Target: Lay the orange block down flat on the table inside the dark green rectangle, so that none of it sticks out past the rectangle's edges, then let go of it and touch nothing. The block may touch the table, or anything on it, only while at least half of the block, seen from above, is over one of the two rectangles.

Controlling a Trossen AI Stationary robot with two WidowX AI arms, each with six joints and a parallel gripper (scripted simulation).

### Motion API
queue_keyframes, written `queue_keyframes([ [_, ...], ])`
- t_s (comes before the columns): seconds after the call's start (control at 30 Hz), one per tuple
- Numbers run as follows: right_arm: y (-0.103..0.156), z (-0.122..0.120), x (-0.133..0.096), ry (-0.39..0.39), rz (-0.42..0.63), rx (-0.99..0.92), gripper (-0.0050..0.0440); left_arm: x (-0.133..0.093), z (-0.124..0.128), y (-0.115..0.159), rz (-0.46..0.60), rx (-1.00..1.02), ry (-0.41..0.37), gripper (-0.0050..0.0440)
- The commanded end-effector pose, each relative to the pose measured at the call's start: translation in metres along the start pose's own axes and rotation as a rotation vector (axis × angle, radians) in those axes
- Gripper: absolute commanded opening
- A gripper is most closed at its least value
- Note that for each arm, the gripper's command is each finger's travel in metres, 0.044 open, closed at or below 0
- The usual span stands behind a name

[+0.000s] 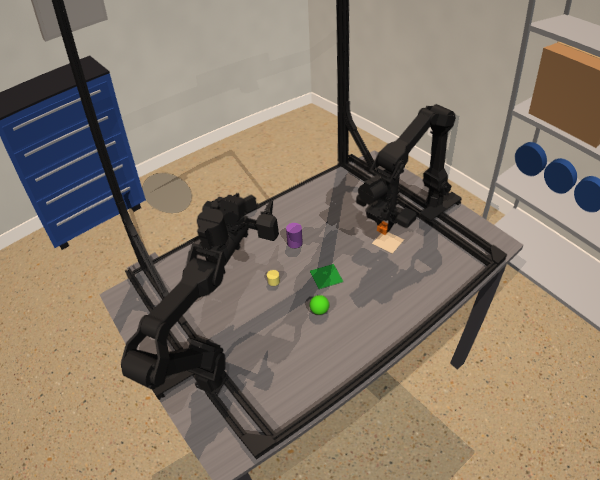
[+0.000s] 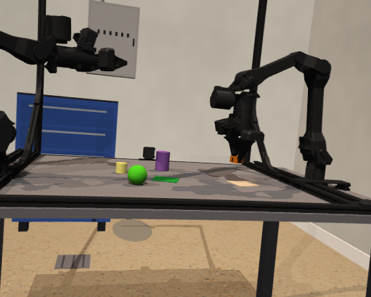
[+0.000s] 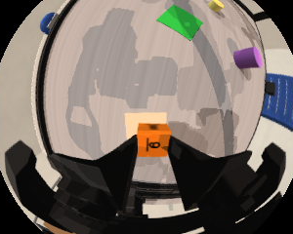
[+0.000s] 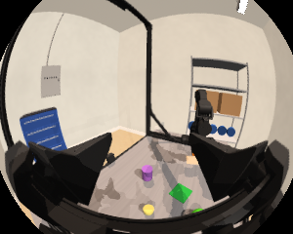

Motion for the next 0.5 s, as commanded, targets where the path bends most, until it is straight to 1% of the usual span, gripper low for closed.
queue_keyframes([
  [0.0,0.0,0.0,0.0,0.0,0.0,0.0,0.044,-0.003,-0.006,-0.016,-0.003,0.028,0.0,0.0],
  [0.07,0.0,0.0,0.0,0.0,0.0,0.0,0.044,-0.004,-0.008,-0.022,-0.007,0.039,0.001,0.0],
  [0.13,0.0,0.0,0.0,0.0,0.0,0.0,0.044,-0.004,-0.008,-0.022,-0.007,0.039,0.001,0.0],
  [0.47,0.0,0.0,0.0,0.0,0.0,0.0,0.044,-0.009,-0.021,-0.051,-0.022,0.091,0.005,0.0],
])
Point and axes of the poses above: on each arm, the point midway between the two fingers, 35 mm back from their tips, its own x axis out along the fingers, its own z axis across the jaws, y = z × x, the point moved 6 cm from there along -x, back along the fingers, and after that the axes turned 10 degrees about -x, right-handed, at the moved point
